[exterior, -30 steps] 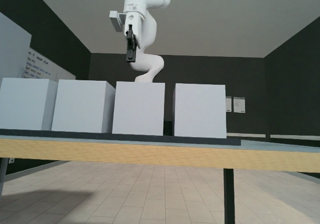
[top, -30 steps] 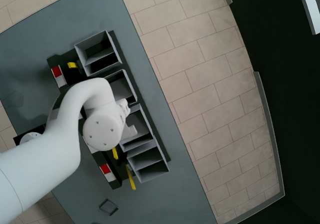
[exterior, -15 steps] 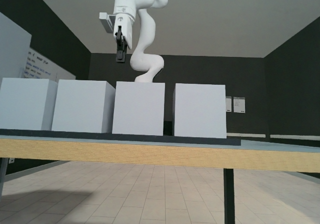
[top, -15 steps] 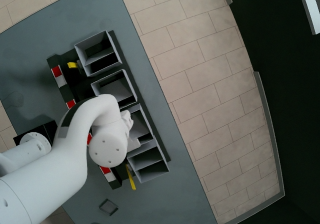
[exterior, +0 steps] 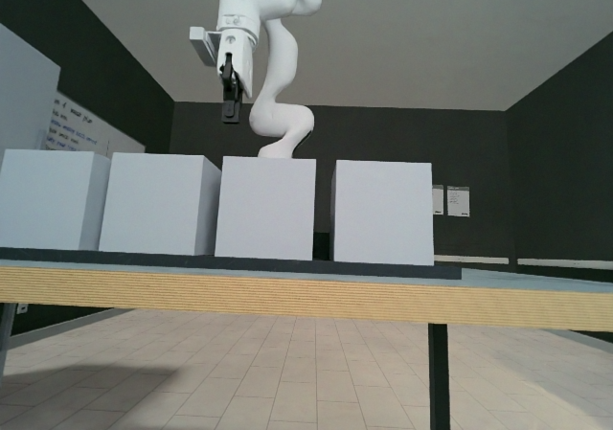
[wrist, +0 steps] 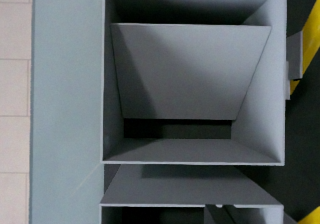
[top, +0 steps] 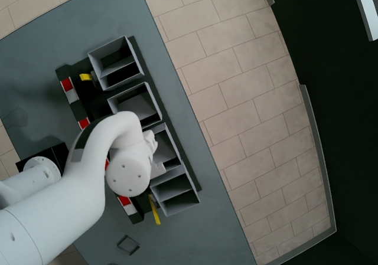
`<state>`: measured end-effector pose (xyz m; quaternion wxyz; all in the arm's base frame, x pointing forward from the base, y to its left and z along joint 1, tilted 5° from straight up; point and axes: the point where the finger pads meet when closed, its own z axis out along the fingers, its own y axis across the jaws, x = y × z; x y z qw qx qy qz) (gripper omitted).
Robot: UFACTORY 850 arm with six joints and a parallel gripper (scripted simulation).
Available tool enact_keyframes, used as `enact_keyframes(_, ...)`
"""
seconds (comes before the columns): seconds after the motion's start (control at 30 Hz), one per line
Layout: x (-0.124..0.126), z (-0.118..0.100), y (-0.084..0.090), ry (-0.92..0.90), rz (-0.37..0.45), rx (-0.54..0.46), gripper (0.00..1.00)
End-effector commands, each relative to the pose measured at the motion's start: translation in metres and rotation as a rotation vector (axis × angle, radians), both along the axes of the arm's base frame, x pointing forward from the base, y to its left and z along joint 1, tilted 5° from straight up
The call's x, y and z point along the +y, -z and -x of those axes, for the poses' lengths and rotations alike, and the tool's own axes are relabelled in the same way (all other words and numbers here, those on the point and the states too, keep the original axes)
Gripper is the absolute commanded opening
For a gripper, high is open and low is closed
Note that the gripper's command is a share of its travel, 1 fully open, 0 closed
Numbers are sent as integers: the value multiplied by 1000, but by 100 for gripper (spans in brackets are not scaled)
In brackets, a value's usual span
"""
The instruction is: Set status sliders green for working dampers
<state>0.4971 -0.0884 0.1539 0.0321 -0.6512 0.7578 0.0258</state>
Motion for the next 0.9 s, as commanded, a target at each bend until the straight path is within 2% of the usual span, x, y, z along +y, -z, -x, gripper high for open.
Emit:
enact_keyframes(0.0,0,-1,1,0,0,-2,0)
enact_keyframes(0.3,1,4,1,0,0,-2,0)
enact_keyframes(0.4,7,43,2,0,1,-1,0)
enact_keyframes(0.67,16,101,3,0,1,-1,0)
enact_keyframes(0.73,16,101,3,0,1,-1,0)
enact_keyframes(0.77,19,123,3,0,1,-1,0)
enact_keyframes(0.87,22,139,3,0,1,-1,0)
